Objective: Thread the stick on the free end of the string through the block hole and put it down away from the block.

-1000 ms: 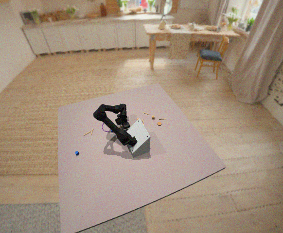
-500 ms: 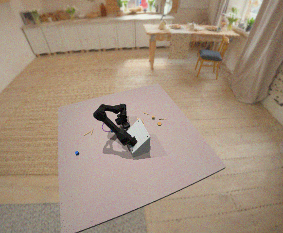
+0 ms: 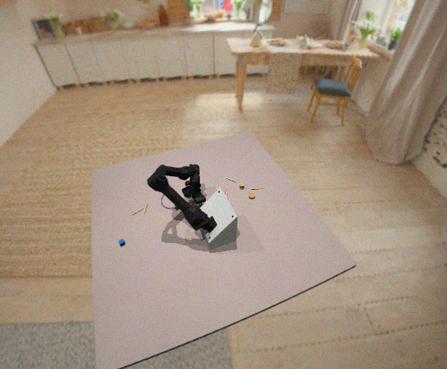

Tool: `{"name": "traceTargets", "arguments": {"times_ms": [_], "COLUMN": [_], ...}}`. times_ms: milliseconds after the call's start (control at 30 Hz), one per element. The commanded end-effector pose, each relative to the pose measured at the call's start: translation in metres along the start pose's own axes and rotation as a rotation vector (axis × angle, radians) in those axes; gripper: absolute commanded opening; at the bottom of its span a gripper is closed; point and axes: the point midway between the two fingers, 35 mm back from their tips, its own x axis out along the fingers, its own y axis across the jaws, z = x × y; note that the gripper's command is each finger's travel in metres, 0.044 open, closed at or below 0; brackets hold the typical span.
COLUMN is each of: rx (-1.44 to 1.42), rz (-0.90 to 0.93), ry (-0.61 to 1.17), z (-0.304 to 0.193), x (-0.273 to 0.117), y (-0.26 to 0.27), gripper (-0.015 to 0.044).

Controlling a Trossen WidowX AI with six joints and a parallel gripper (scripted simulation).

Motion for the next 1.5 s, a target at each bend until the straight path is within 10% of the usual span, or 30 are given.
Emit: {"name": "traceTargets", "arguments": {"times_ms": [0, 1067, 1333, 1467], "rx": [-0.005, -0.005, -0.001, -0.005], "rz": [0.005, 0.005, -0.001, -0.007], "ry": [0.009, 0.009, 0.002, 0.003], "z": [-0.004, -0.004, 0.000, 0.005], "x": [0.003, 0.003, -0.010, -0.070], "y": [0.001, 0.001, -0.002, -0.004], "gripper": [0.0000, 0.0000, 0.0210, 0.0210]}}
